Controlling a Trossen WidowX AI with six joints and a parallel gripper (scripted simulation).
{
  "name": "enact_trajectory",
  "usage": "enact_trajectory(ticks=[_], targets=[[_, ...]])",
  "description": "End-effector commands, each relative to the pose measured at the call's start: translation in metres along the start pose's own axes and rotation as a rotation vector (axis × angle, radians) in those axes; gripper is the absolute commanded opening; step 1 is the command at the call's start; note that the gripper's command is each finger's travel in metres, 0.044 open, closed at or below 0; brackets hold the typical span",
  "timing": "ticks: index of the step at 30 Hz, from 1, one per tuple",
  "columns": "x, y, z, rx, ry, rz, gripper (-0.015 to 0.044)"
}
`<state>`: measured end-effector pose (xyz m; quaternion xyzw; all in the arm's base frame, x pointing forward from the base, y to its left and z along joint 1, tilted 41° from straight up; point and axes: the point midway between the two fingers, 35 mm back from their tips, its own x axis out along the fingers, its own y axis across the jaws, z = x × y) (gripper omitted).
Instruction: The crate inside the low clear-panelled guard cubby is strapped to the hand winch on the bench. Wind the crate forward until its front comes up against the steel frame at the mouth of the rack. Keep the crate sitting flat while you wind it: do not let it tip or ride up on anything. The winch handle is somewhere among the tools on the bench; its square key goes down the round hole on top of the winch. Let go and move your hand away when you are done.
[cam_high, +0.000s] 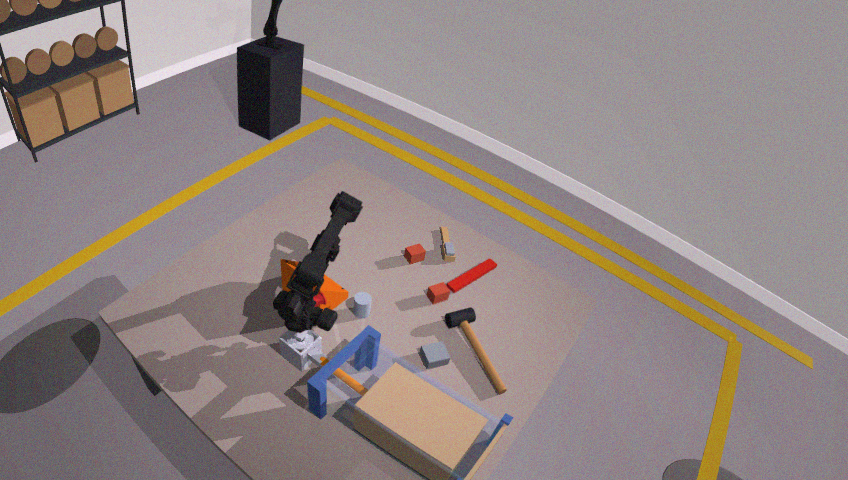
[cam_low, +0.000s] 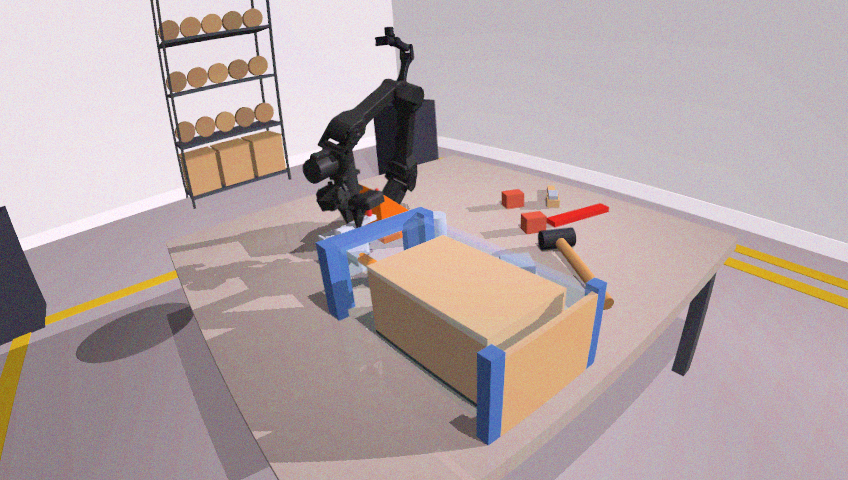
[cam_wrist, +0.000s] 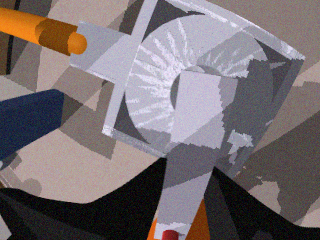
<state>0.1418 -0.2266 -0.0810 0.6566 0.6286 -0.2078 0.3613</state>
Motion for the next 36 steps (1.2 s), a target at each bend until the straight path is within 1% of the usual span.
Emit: enact_trajectory(ticks=[1, 6, 10, 22, 36], targets=[[0.0039, 0.0017, 0.0003, 0.022, 0.003, 0.004, 0.0], [0.0041, 0.0015, 0.0003, 0.025, 0.003, 0.004, 0.0], [0.0041, -0.0013, 0.0004, -0.038, 0.004, -0.001, 0.0], [0.004, -0.0036, 0.0006, -0.088, 0.005, -0.004, 0.0], [0.0039, -0.0015, 0.0003, -0.047, 0.004, -0.001, 0.0]])
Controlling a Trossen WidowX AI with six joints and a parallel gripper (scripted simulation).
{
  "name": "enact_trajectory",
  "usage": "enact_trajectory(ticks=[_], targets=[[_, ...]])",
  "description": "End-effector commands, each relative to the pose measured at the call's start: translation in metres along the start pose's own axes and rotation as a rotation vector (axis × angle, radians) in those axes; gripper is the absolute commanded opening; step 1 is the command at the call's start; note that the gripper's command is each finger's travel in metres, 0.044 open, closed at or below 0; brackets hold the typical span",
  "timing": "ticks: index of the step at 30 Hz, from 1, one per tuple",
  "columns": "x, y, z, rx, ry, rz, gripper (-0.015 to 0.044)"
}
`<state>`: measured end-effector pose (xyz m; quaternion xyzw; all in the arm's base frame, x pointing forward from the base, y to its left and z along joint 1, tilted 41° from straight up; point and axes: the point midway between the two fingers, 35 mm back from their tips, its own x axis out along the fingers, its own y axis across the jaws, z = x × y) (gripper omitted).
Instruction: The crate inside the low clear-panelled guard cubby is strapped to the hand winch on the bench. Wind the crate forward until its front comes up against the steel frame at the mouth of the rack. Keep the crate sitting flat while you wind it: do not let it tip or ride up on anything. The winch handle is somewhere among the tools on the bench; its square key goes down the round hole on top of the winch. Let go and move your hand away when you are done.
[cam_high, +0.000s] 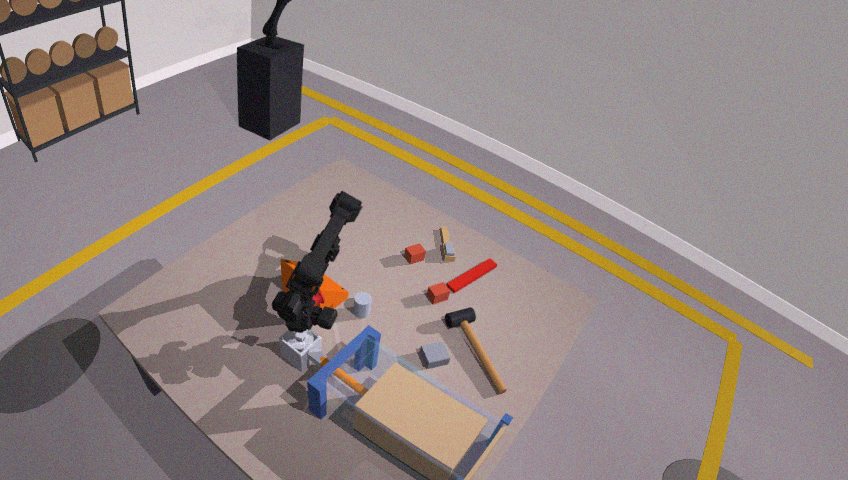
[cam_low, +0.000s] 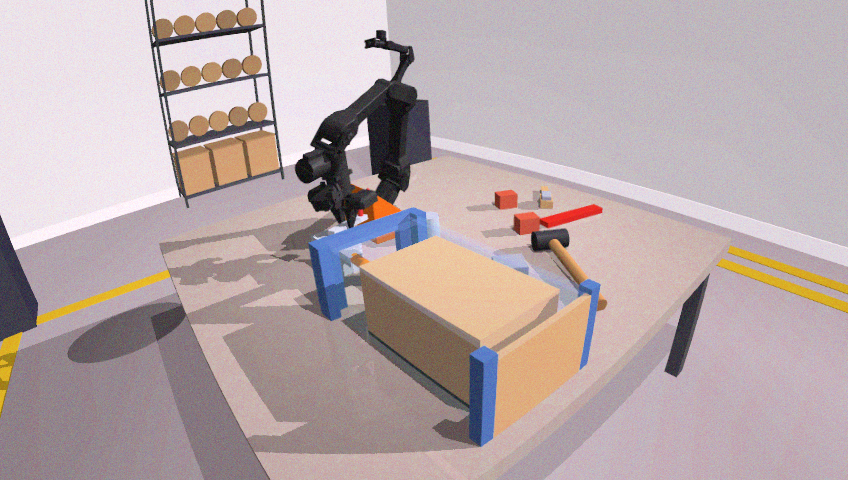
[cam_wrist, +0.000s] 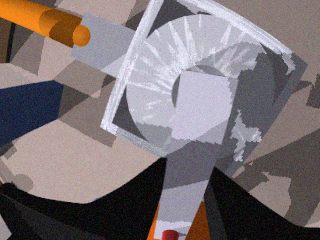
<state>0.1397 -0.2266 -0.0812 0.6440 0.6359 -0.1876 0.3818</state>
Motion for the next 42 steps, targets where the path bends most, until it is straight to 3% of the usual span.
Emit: enact_trajectory(ticks=[1, 42], targets=[[0.004, 0.0006, 0.0006, 0.017, 0.004, 0.001, 0.0], [0.0043, 0.0008, 0.0006, 0.03, 0.003, 0.002, 0.0]])
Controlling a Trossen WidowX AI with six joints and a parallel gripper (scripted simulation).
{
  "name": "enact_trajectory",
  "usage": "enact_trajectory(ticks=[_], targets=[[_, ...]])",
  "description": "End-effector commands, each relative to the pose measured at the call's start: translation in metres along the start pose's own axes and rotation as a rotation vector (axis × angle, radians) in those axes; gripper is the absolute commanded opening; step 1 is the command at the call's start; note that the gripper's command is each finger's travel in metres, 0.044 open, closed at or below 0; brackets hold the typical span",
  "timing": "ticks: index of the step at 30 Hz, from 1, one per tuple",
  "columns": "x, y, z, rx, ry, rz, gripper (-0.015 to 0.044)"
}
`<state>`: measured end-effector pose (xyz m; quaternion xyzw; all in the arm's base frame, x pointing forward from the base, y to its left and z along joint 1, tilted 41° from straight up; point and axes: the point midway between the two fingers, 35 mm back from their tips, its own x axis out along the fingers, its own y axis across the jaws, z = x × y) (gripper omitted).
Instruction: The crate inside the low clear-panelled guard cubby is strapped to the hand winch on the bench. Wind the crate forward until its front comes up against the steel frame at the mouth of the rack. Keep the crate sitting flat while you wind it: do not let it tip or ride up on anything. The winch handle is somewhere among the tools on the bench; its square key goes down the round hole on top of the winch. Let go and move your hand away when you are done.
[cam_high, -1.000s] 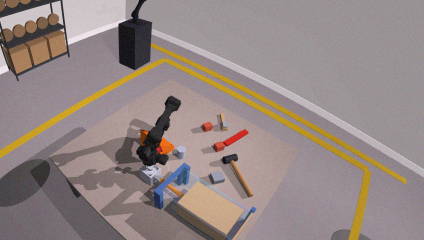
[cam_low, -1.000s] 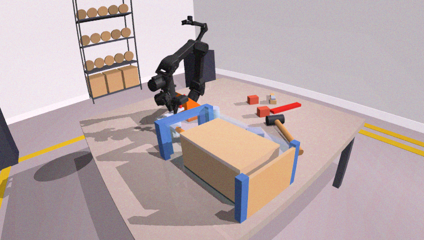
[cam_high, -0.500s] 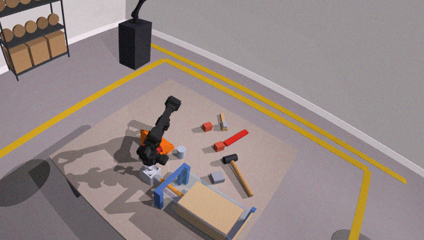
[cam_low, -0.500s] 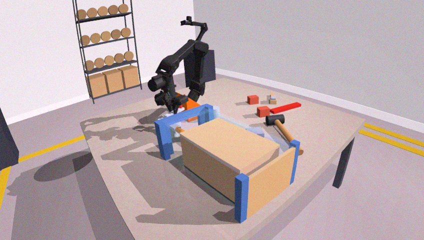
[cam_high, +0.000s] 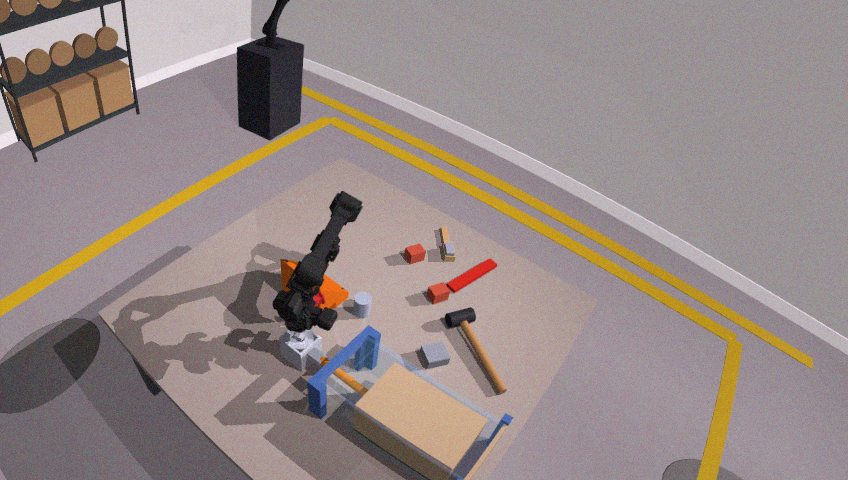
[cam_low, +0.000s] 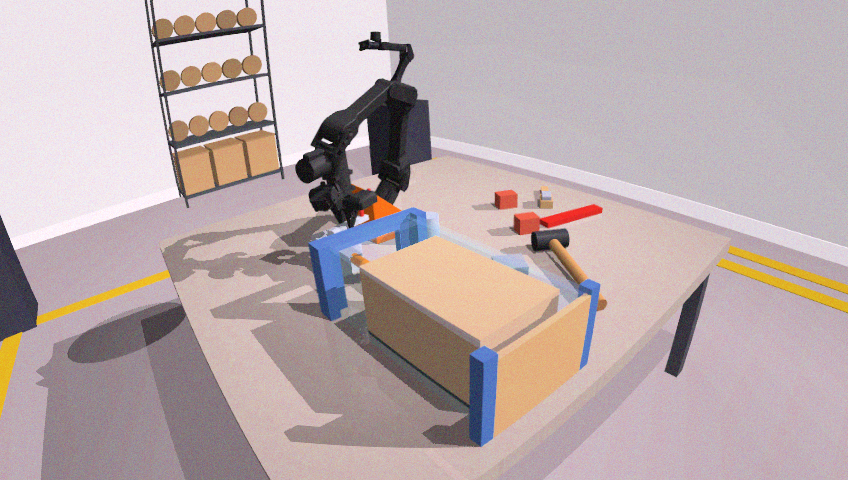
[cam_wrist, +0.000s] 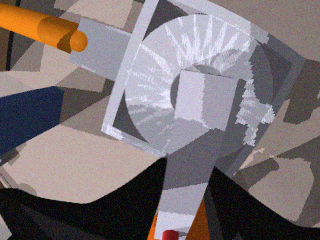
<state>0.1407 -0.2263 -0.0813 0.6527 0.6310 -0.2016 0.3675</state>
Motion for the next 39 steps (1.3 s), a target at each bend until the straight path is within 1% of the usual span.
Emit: enact_trajectory(ticks=[1, 24, 30, 39], targets=[[0.0039, 0.0001, 0.0005, -0.009, 0.003, 0.001, 0.0], [0.0038, 0.0037, 0.0005, 0.073, 0.002, 0.007, 0.0], [0.0037, -0.0015, 0.0006, -0.043, 0.005, -0.001, 0.0], [0.003, -0.0031, 0.0008, -0.092, 0.005, -0.005, 0.0]])
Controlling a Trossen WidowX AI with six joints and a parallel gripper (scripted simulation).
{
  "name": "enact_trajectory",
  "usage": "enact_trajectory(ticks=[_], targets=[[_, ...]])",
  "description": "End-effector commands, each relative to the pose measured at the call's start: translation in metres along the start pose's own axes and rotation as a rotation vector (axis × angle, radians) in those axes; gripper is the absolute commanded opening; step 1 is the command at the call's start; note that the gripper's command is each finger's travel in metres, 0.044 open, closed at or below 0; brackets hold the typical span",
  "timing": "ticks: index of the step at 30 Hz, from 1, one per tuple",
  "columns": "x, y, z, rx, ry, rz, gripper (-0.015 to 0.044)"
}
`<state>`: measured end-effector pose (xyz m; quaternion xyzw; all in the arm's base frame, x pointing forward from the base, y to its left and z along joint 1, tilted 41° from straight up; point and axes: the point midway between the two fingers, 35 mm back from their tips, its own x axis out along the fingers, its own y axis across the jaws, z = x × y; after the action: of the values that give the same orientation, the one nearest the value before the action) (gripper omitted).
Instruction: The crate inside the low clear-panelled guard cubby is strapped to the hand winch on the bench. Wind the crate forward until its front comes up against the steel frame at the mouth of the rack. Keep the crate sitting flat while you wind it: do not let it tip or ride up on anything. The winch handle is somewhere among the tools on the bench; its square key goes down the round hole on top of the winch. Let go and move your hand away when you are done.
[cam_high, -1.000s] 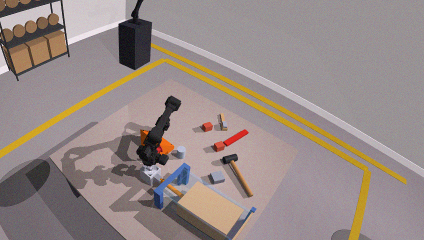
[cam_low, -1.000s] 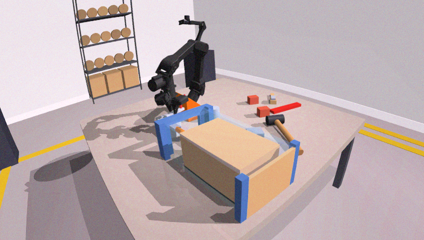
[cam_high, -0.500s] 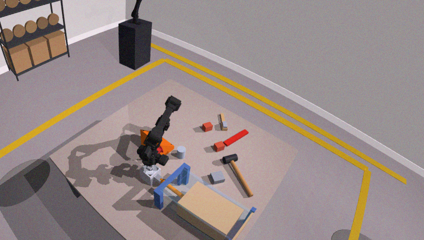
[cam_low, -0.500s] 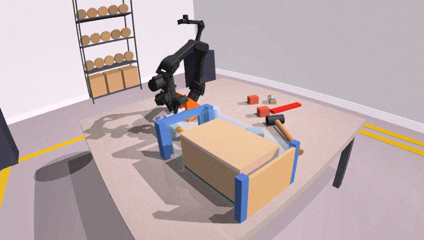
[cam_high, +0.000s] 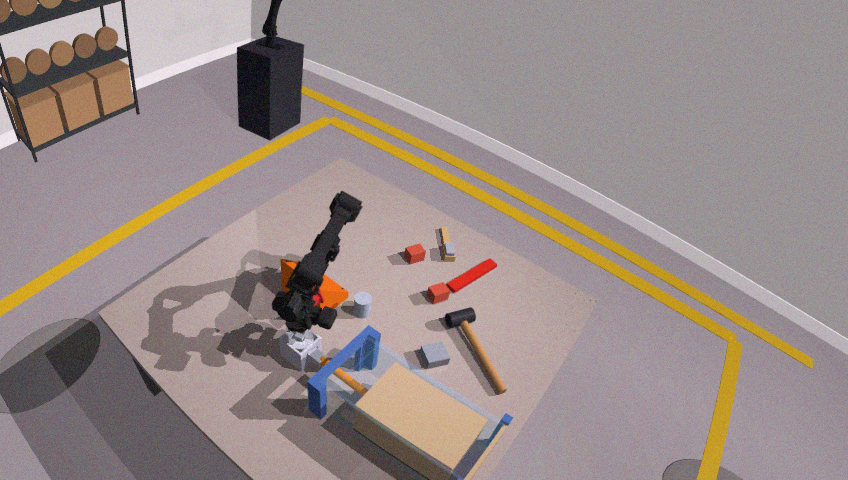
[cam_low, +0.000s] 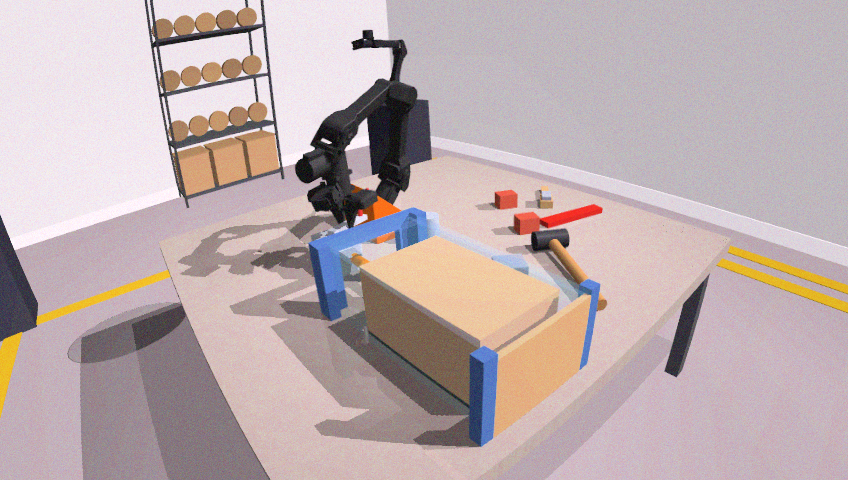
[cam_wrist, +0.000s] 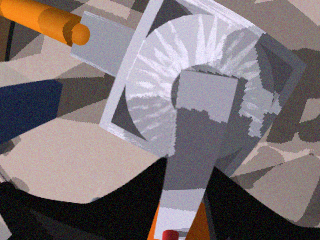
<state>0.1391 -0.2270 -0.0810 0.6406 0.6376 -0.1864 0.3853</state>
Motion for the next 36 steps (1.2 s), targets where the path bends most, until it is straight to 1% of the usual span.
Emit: enact_trajectory(ticks=[1, 21, 36], targets=[[0.0039, -0.0019, 0.0008, -0.043, 0.008, 0.001, 0.0], [0.004, 0.0002, 0.0006, 0.0, 0.007, 0.004, 0.0], [0.0045, 0.0038, 0.0006, 0.089, 0.005, 0.01, 0.0]])
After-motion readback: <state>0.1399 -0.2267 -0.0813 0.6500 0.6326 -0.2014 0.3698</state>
